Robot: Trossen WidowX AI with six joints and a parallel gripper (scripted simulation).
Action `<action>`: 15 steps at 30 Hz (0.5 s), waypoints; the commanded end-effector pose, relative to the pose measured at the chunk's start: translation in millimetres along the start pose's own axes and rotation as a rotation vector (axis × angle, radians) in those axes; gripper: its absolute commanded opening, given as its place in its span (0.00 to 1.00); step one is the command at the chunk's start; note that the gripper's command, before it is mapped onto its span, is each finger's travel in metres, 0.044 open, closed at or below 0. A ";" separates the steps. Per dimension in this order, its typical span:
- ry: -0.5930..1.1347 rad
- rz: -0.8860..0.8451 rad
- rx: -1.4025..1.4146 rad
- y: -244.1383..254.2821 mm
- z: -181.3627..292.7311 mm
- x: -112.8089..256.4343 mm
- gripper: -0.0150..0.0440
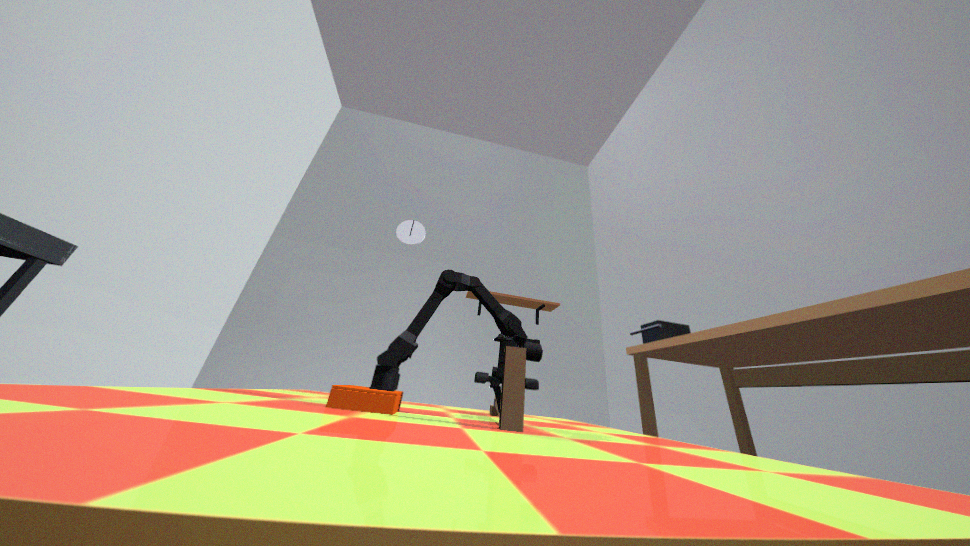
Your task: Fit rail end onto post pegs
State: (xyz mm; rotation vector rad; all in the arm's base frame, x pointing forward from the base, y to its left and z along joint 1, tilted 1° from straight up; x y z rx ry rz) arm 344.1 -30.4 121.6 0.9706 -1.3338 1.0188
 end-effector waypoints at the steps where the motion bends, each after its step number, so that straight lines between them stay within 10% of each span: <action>1: -0.007 0.013 0.002 -2.0 -0.4 6.8 0.25; 15: -0.007 0.013 0.002 -4.1 -0.4 13.9 0.25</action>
Point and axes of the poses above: the point midway between the two fingers, 35 mm back from their tips, its own x axis back along the fingers, its own y axis across the jaws, z = x × y, the point moved 10 cm from there along x, back along the fingers, and after that the axes turned 1 degree about -x, right-handed, at the moved point
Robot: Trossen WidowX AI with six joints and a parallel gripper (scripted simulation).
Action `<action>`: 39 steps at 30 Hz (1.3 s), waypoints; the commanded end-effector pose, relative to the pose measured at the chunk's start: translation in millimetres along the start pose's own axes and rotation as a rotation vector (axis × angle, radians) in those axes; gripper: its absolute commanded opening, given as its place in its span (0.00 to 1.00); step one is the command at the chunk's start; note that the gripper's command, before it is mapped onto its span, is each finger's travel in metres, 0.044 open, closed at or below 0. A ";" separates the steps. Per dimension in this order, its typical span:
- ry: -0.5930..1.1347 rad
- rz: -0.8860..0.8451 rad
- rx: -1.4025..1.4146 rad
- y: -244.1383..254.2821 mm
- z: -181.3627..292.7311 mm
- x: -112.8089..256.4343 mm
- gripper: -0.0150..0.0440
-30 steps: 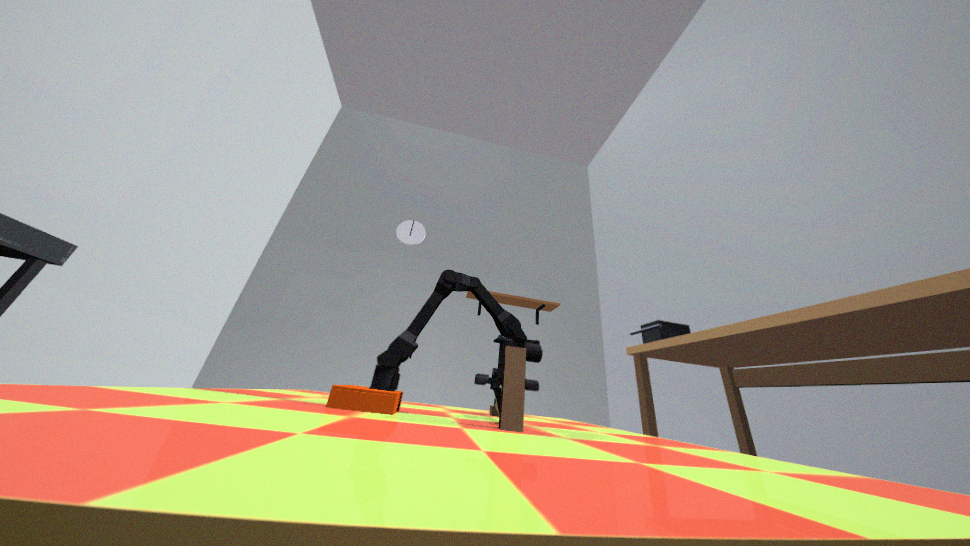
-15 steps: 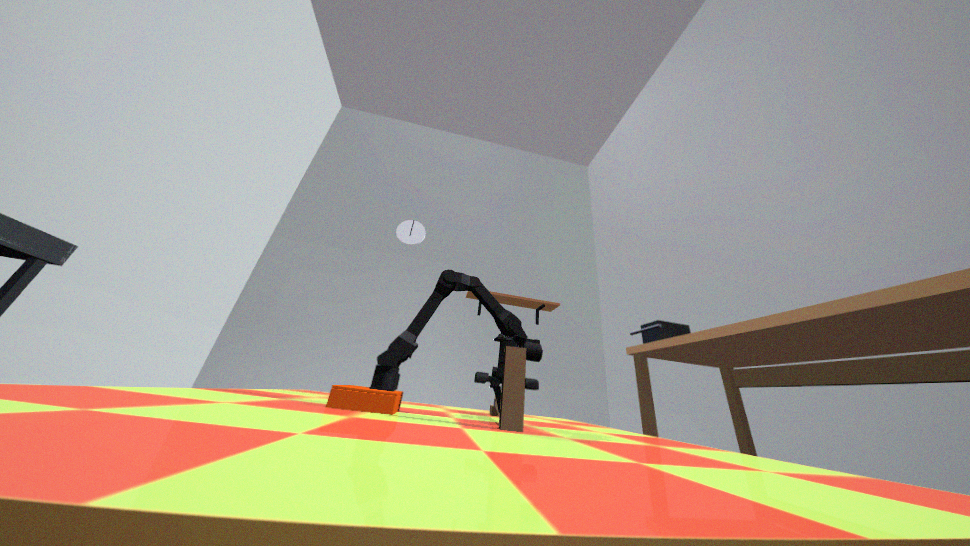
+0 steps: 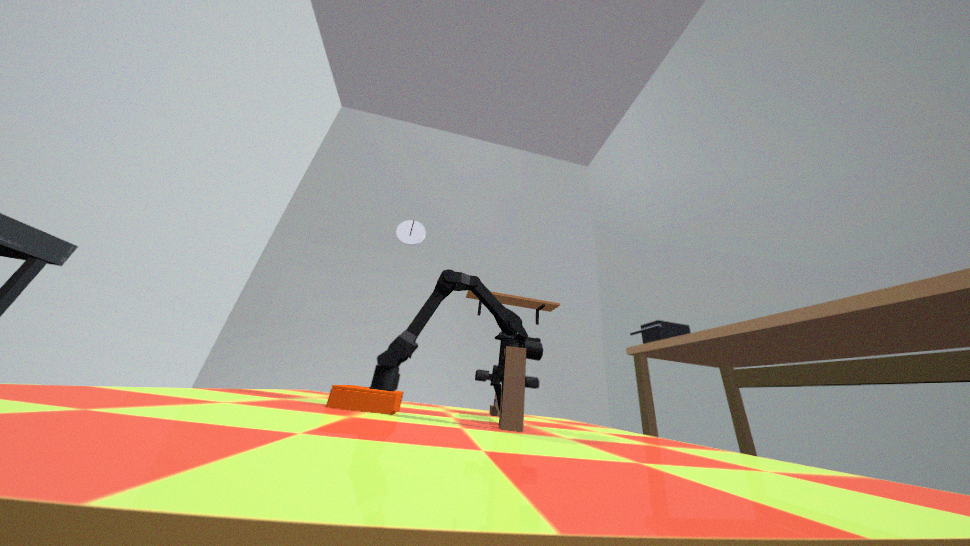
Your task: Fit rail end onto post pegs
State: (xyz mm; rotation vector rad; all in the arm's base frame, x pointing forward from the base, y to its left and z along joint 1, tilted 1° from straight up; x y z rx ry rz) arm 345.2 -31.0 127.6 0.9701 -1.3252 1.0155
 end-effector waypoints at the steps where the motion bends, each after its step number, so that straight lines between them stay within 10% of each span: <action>1: -0.013 0.020 0.003 -2.8 -0.7 8.4 0.25; 39: -0.013 0.020 0.003 -4.4 -0.6 25.0 0.25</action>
Point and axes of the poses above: the point midway between the two fingers, 35 mm back from their tips, its own x axis back along the fingers, its own y axis across the jaws, z = x × y, the point moved 10 cm from there along x, back along the fingers, and after that the axes turned 1 degree about -x, right-handed, at the moved point
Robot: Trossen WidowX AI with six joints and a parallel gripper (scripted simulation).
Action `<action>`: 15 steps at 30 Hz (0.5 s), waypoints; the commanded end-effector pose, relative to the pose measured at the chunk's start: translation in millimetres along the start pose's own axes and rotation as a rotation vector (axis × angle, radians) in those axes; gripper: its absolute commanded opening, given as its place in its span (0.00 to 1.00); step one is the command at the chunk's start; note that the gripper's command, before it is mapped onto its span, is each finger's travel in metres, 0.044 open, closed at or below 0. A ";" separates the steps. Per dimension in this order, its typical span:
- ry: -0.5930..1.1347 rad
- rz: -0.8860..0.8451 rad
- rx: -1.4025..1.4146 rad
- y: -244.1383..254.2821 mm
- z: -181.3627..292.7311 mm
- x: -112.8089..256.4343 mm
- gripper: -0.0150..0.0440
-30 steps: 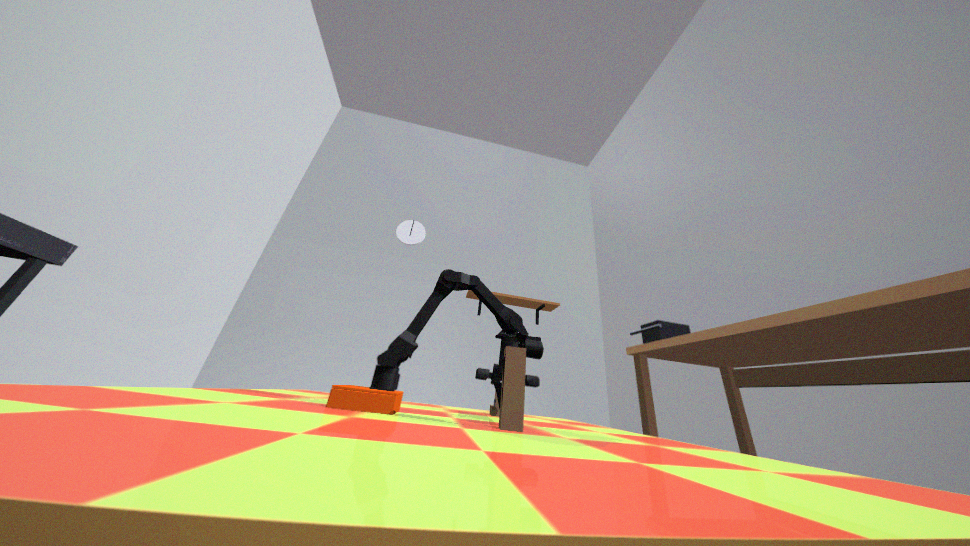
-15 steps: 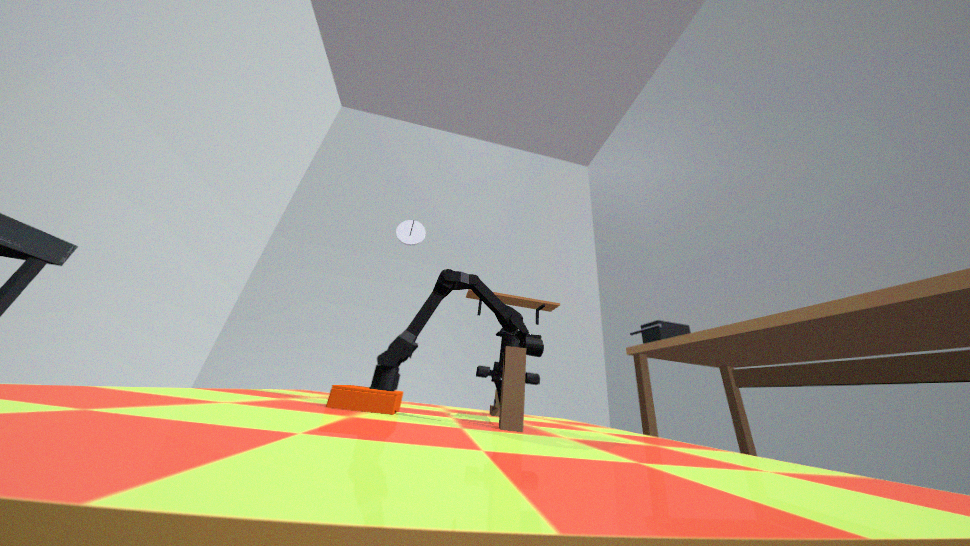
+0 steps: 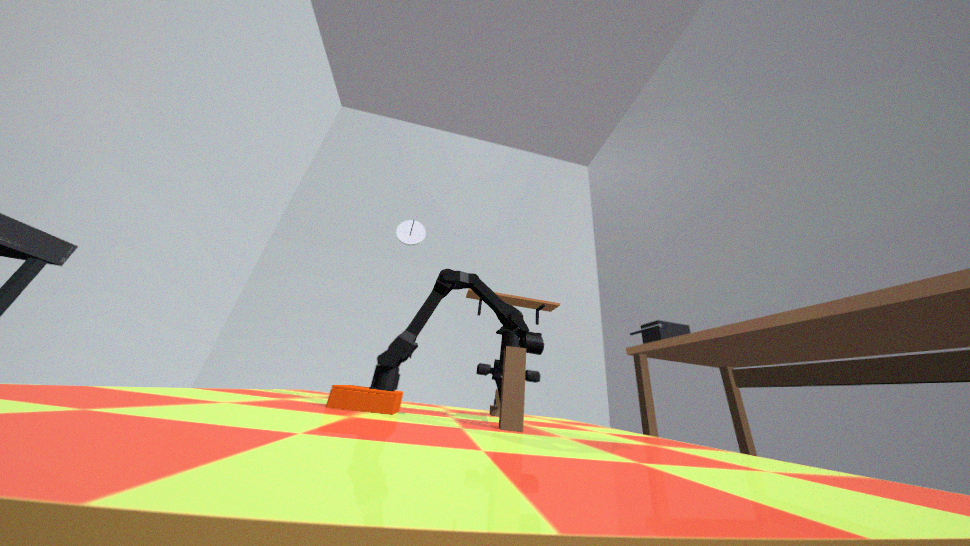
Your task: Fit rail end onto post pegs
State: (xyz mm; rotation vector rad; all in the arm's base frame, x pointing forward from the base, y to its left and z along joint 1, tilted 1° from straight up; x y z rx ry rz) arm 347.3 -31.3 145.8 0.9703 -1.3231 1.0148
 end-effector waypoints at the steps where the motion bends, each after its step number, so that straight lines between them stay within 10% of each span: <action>1: -0.014 0.022 0.003 -2.0 -0.7 6.4 0.25; 15: -0.014 0.021 0.003 -0.5 -0.7 -0.6 0.25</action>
Point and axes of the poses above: the point midway between the two fingers, 35 mm back from their tips, its own x axis back along the fingers, its own y axis across the jaws, z = x × y, the point moved 10 cm from there along x, back along the fingers, and after that the axes turned 1 degree about -x, right-handed, at the moved point
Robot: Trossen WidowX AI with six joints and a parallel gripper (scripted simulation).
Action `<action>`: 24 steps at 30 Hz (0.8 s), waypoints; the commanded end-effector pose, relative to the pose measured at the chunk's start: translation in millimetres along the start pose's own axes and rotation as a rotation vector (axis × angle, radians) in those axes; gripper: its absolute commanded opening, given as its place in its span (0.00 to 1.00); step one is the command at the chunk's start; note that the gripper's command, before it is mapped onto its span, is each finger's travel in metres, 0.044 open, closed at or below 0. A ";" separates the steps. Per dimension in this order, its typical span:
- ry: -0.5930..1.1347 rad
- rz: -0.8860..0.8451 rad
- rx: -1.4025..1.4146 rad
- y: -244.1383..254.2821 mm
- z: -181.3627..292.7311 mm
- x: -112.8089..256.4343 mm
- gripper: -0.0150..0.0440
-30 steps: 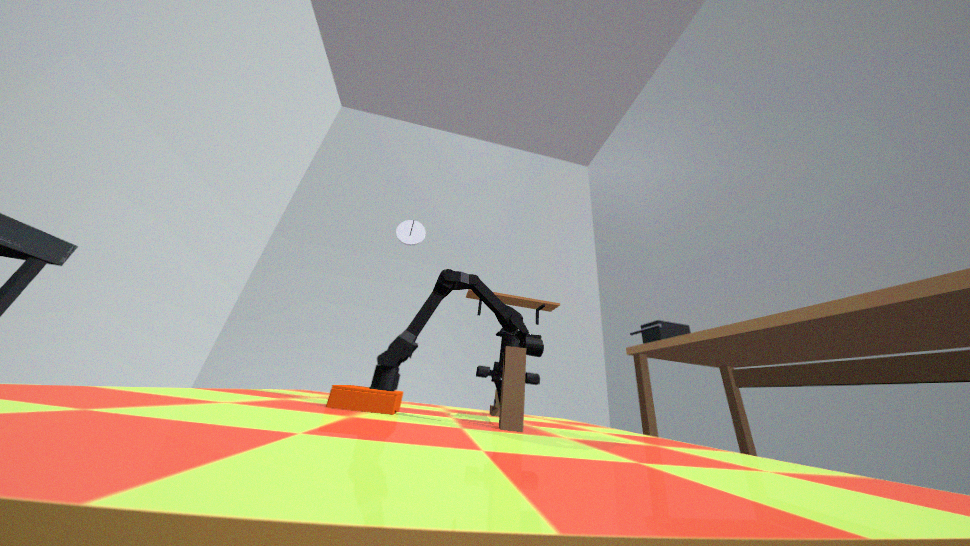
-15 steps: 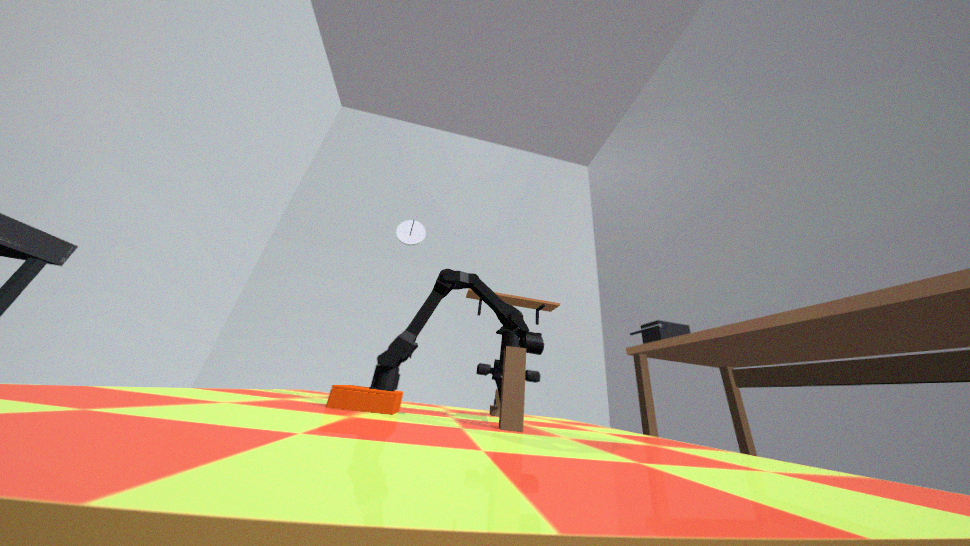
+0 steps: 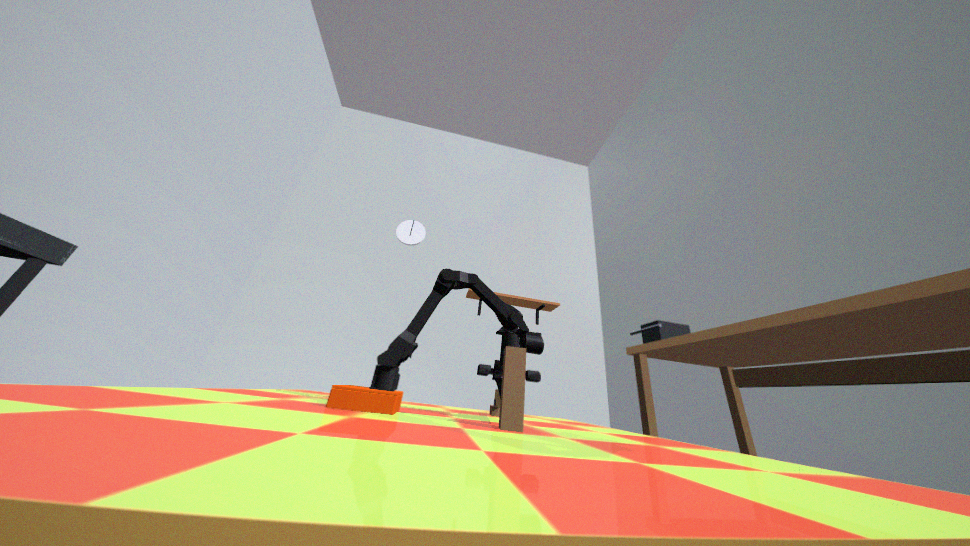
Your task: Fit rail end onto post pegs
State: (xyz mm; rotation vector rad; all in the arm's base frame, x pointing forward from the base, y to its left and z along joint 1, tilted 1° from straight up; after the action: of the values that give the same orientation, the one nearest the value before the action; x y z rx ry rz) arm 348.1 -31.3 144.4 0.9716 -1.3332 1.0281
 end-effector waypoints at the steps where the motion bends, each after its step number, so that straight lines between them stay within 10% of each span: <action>1: -0.008 0.008 -0.004 0.5 -0.4 0.7 0.25; 24: -0.008 0.008 -0.004 3.3 -0.4 2.1 0.25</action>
State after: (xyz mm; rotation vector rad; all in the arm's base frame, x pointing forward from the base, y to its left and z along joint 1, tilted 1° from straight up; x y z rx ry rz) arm 345.5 -30.3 144.5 0.9708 -1.3362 1.0267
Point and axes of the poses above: the point midway between the two fingers, 35 mm back from their tips, its own x axis back along the fingers, its own y axis across the jaws, z = x × y, the point moved 10 cm from there along x, back along the fingers, and after that the axes turned 1 degree about -x, right-handed, at the moved point
